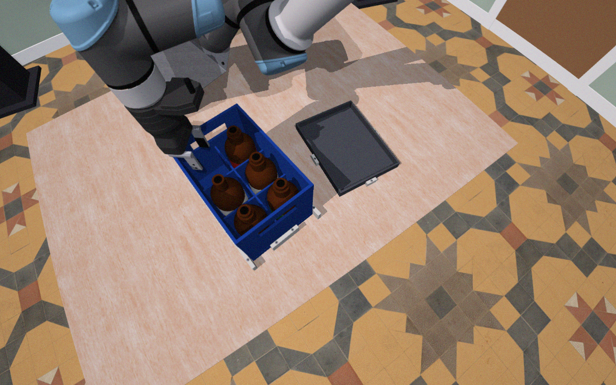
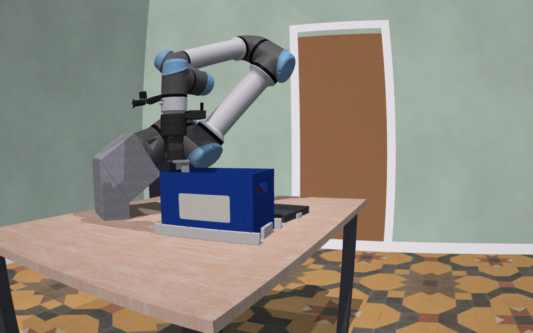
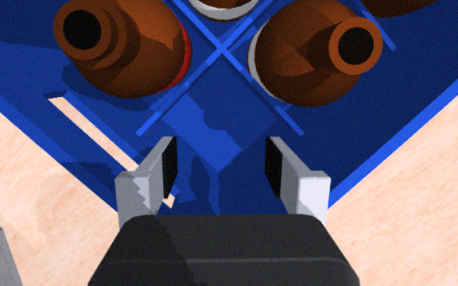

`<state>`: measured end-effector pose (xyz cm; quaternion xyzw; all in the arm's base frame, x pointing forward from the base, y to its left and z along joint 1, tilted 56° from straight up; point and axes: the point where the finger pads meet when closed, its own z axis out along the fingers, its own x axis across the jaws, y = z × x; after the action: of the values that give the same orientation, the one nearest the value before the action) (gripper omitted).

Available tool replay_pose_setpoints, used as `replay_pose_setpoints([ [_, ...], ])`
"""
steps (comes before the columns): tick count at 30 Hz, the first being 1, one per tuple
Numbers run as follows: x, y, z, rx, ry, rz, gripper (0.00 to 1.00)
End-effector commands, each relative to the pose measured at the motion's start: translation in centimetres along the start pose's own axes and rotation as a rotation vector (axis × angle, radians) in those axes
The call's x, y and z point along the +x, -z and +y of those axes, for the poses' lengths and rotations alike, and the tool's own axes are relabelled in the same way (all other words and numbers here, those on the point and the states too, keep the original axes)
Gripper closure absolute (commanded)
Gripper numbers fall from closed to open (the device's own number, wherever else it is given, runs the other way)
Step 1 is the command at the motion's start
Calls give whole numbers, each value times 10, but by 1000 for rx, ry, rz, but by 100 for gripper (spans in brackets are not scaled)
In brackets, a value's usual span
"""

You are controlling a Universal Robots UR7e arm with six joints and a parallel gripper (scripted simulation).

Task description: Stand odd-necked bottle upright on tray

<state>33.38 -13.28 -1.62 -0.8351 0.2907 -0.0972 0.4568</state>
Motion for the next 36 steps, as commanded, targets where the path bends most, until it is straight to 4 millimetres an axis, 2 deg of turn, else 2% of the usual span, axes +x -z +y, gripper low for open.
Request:
replay_pose_setpoints([
  [1,0,0,0,-1,0,1,0],
  [21,0,3,0,-1,0,1,0],
  [28,0,10,0,-1,0,1,0],
  [36,0,31,0,-1,0,1,0],
])
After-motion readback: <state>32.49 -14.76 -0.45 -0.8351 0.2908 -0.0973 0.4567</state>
